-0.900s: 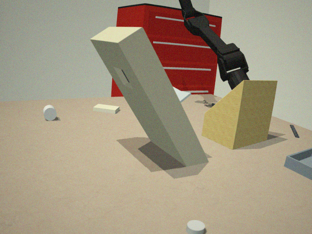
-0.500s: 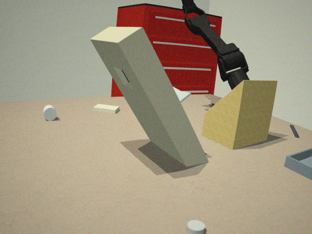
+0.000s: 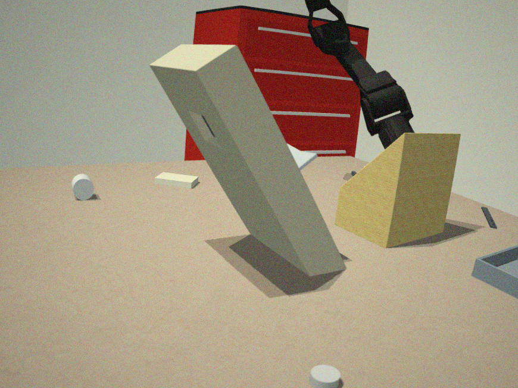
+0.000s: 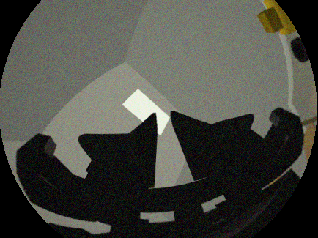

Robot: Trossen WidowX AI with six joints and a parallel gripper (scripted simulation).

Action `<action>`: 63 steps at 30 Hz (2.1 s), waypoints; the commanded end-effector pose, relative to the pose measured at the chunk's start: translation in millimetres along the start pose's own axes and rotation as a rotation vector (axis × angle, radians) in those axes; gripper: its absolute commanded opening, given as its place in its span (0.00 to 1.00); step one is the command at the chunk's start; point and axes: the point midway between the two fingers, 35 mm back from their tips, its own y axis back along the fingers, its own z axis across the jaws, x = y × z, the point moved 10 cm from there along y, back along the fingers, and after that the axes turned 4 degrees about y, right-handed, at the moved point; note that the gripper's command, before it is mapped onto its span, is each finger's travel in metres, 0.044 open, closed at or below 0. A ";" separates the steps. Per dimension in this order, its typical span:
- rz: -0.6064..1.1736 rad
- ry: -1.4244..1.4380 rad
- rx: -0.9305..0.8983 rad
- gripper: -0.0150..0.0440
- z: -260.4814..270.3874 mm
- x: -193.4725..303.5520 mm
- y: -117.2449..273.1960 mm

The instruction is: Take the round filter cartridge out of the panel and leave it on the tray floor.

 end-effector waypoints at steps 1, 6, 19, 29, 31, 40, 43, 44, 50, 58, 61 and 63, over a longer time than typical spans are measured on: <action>0.024 0.296 0.151 0.41 -42.4 14.7 4.1; 0.102 0.741 0.371 0.41 -105.1 30.1 17.5; 0.688 1.867 0.843 0.41 -249.6 39.1 99.3; 1.577 2.551 0.952 0.41 -322.6 23.7 193.7; 1.807 2.645 0.925 0.41 -332.1 19.2 214.1; 2.058 2.716 0.875 0.41 -339.9 14.3 234.7; 2.058 2.716 0.875 0.41 -339.9 14.3 234.7; 2.059 2.716 0.875 0.41 -340.1 14.2 234.7; 2.062 2.709 0.875 0.41 -347.1 10.3 232.2; 2.064 2.704 0.875 0.41 -357.6 3.5 228.8; 2.064 2.704 0.875 0.41 -361.5 0.7 227.6; 2.064 2.704 0.875 0.41 -364.0 -1.2 226.9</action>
